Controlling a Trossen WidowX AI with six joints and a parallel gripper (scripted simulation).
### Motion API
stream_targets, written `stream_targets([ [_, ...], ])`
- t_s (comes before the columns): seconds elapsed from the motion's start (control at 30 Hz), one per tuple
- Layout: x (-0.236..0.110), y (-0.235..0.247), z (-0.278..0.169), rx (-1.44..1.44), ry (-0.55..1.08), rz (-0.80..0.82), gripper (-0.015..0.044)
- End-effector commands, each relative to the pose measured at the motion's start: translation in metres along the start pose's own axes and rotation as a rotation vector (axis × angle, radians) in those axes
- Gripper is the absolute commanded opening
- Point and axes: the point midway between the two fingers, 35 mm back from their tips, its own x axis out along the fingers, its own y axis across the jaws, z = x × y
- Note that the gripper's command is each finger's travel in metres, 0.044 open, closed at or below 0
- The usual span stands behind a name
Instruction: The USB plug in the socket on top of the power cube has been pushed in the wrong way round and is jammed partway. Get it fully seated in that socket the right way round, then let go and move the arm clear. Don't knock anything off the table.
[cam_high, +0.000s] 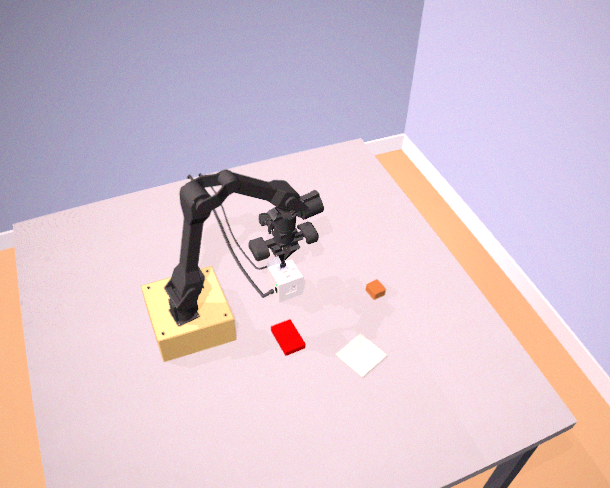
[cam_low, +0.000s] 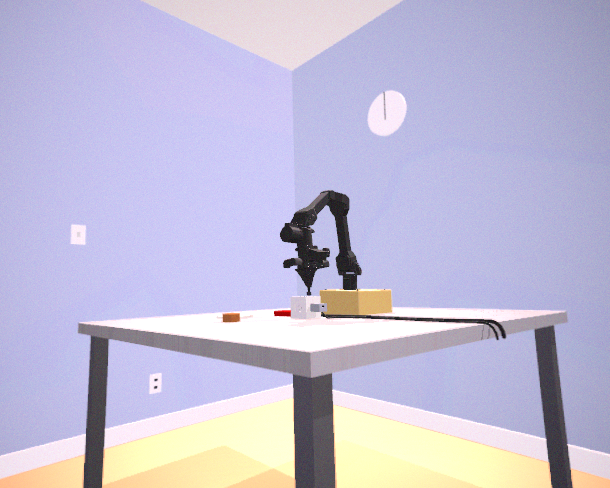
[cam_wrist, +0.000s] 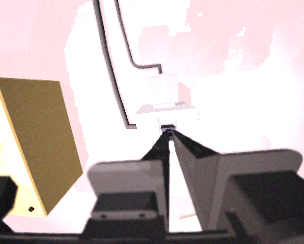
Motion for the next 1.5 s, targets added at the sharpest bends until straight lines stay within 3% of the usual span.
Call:
stream_targets([
  [0.0, 0.0012, 0.0002, 0.0004, -0.003, -0.003, 0.002, 0.0],
  [1.47, 0.0059, 0.0003, -0.0001, -0.003, -0.003, 0.002, 0.0],
])
